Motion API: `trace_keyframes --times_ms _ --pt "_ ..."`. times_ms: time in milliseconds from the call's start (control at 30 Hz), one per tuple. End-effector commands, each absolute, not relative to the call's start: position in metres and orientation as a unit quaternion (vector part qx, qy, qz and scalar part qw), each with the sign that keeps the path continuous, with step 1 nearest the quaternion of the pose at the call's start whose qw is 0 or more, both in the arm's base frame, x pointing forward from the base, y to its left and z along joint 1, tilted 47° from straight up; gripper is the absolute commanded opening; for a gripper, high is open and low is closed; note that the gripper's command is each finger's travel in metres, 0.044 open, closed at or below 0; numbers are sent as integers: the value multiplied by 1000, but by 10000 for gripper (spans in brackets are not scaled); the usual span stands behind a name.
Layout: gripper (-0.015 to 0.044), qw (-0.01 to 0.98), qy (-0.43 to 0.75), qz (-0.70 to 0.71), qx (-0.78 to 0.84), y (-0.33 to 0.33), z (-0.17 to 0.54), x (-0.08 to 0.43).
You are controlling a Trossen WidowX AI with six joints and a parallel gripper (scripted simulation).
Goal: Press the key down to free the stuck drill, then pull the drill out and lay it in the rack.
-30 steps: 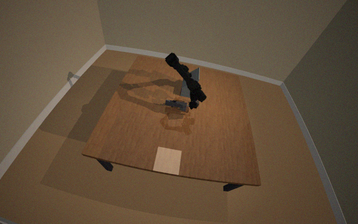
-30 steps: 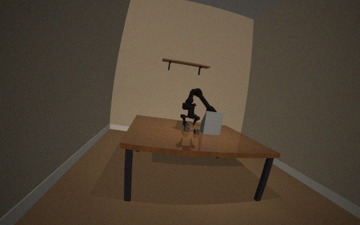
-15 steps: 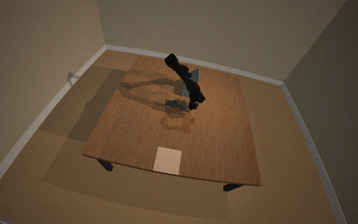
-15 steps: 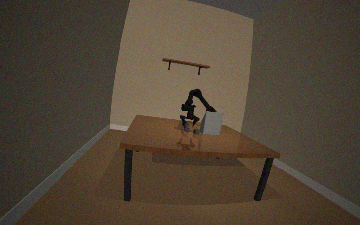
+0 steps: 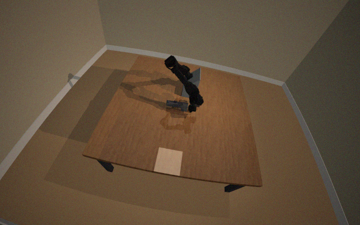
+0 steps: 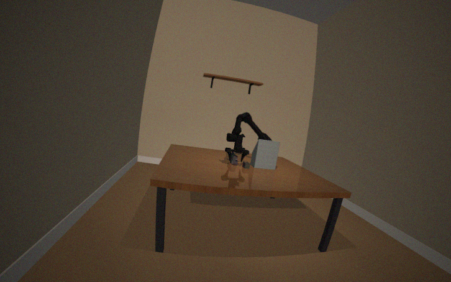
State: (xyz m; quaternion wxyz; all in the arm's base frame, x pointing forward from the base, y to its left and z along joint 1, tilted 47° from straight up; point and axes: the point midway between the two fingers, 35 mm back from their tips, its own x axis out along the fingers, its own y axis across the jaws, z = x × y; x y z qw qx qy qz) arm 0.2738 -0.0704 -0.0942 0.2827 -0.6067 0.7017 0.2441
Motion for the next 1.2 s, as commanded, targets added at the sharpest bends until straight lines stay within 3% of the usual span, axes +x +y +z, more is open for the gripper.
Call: trace_keyframes --times_ms 0,233,767,1167 --pt "440 279 702 245 -608 -77 -97 271" --pt "440 278 703 244 -608 -84 -101 269" --pt "20 282 703 243 -606 -81 -99 271" --pt "0 278 703 244 -608 -79 -103 271"
